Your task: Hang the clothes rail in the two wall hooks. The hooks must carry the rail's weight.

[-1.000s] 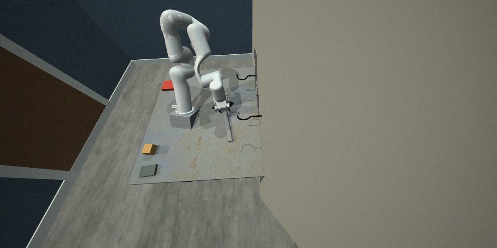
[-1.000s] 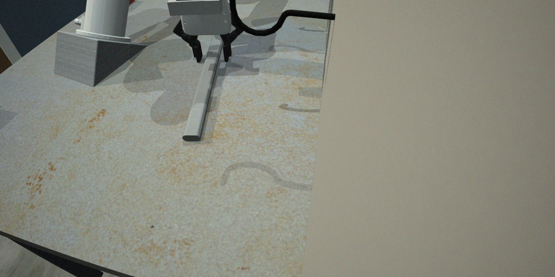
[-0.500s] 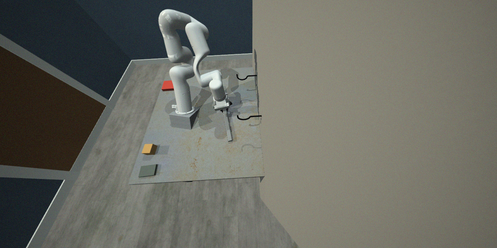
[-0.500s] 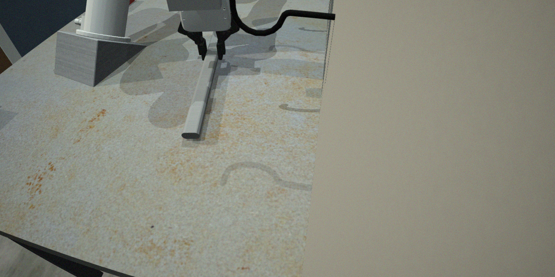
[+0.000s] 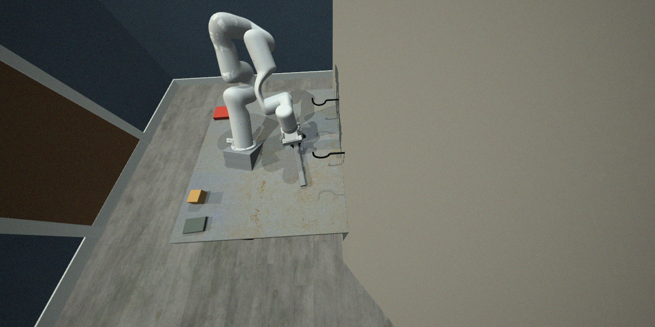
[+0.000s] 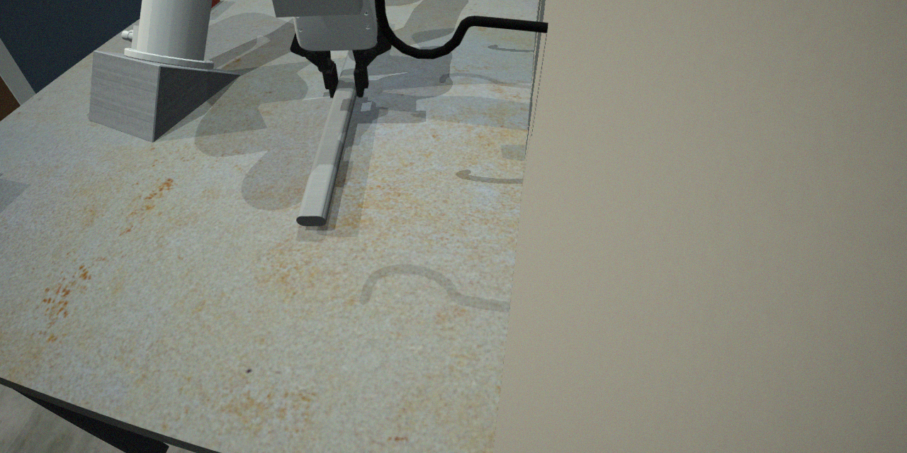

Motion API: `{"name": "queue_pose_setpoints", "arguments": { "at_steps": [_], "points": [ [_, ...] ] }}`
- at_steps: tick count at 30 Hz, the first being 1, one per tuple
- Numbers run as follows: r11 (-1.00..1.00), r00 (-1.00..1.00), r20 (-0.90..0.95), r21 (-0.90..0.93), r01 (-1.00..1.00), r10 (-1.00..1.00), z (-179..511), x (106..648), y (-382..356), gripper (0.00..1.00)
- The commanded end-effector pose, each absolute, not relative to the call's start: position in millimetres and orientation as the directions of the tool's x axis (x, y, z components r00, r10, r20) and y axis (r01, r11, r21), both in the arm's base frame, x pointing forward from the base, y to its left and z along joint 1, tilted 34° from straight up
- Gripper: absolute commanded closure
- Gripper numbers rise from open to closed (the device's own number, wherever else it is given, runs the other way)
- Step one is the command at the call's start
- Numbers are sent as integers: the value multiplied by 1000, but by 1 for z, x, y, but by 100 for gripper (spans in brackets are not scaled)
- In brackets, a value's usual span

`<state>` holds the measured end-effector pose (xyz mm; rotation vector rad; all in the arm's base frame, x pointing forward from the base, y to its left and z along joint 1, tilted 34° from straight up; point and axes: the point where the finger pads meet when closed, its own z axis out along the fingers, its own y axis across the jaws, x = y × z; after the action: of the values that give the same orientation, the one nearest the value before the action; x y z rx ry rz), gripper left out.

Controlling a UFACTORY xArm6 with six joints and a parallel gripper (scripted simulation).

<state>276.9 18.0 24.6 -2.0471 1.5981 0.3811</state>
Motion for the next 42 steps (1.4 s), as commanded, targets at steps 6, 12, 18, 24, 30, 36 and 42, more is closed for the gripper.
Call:
{"name": "queue_pose_setpoints", "arguments": {
  "at_steps": [6,12,18,24,30,36,42],
  "points": [
    [-176,268,-511,-222,-959,-817,25,278,17,100],
    [-176,268,-511,-222,-959,-817,25,278,17,100],
    [-176,268,-511,-222,-959,-817,25,278,17,100],
    [-176,268,-511,-222,-959,-817,25,278,17,100],
    [-176,268,-511,-222,-959,-817,25,278,17,100],
    [-176,268,-511,-222,-959,-817,26,278,17,100],
    [-176,268,-511,-222,-959,-817,29,278,15,100]
  ]
}}
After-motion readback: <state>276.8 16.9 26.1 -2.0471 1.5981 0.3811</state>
